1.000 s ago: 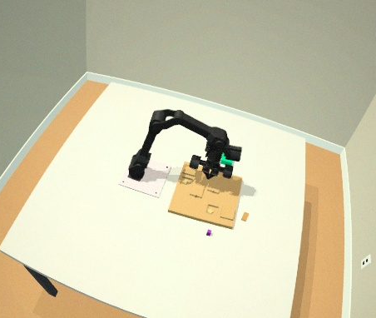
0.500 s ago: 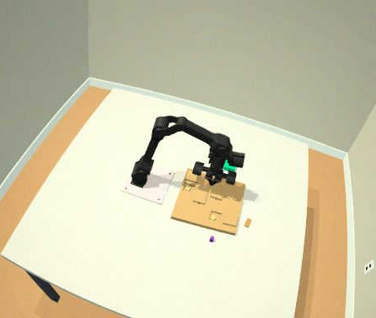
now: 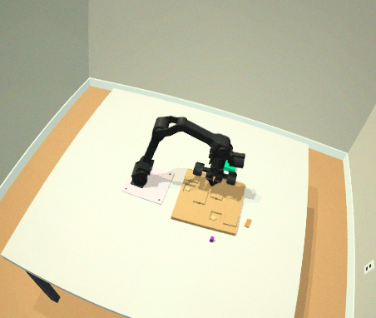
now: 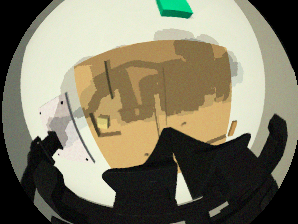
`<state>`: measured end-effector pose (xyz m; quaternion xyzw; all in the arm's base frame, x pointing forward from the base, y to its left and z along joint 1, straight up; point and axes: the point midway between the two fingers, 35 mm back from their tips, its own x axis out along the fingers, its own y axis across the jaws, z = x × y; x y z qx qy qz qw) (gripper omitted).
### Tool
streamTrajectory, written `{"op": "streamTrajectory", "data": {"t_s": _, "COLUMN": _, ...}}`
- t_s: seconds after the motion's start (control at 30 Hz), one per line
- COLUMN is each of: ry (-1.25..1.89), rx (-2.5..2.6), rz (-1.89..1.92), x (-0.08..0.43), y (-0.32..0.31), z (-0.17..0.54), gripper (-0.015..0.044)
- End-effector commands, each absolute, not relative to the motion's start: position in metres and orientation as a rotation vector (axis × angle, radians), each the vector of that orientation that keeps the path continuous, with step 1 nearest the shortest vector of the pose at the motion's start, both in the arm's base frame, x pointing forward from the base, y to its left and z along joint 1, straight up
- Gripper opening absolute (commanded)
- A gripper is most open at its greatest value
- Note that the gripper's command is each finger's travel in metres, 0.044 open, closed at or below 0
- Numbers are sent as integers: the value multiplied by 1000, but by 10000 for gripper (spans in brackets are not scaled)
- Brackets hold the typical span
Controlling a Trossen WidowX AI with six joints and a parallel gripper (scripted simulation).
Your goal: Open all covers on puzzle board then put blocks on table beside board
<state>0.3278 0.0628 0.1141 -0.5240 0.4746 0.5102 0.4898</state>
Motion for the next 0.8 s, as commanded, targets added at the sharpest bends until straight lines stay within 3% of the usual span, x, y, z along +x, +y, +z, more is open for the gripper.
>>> {"op": "streamTrajectory", "data": {"t_s": 0.0, "ry": 1150, "rx": -1270, "rz": 1248, "x": 328, "y": 64, "z": 110, "gripper": 0}}
{"op": "streamTrajectory", "data": {"t_s": 0.77, "ry": 1150, "rx": -1270, "rz": 1248, "x": 329, "y": 64, "z": 87, "gripper": 0}}
